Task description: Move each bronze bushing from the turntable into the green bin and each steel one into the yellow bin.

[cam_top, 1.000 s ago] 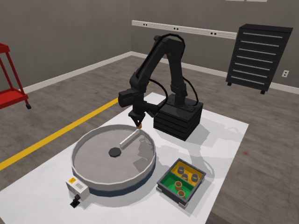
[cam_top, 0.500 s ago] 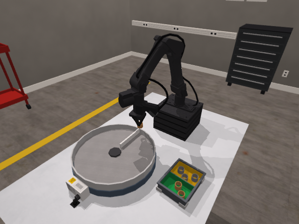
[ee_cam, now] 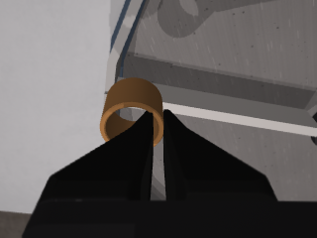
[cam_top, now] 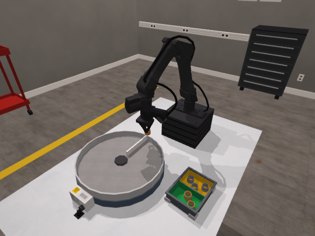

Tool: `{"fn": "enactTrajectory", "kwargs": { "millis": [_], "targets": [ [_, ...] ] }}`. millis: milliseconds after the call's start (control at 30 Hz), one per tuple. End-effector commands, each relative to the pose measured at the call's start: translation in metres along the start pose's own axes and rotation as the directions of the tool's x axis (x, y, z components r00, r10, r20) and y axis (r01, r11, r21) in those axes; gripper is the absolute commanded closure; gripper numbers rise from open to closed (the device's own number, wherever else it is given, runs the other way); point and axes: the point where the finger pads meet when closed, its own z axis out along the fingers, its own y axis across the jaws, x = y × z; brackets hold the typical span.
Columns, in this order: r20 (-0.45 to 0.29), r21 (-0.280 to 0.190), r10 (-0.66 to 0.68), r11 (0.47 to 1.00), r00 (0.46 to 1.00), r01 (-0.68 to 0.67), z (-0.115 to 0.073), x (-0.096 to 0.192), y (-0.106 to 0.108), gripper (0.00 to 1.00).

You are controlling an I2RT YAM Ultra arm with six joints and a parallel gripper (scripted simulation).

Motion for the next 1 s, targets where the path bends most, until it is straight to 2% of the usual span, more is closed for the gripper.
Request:
{"fn": "enactTrajectory", "kwargs": {
  "millis": [0,367,667,867,967],
  "targets": [
    [-0.005,0.01,0.004,1.0,1.0,-0.004,-0.007,0.005,-0.002,1.0],
    [-0.007,0.013,0.006,1.0,1.0,-0.006,-0.008,0.005,-0.005,1.0],
    [0.002,-0.002,0.017,1.0,1.0,-0.017,-0.003,0.0,-0.007,1.0],
    [-0.003,0.008,0.051,0.999,0.999,-0.051,-0.006,-0.001,-0.012,1.0],
    [0.002,-0.002,0.076,0.997,0.997,-0.076,-0.003,-0.003,-0.013,1.0]
  ]
}}
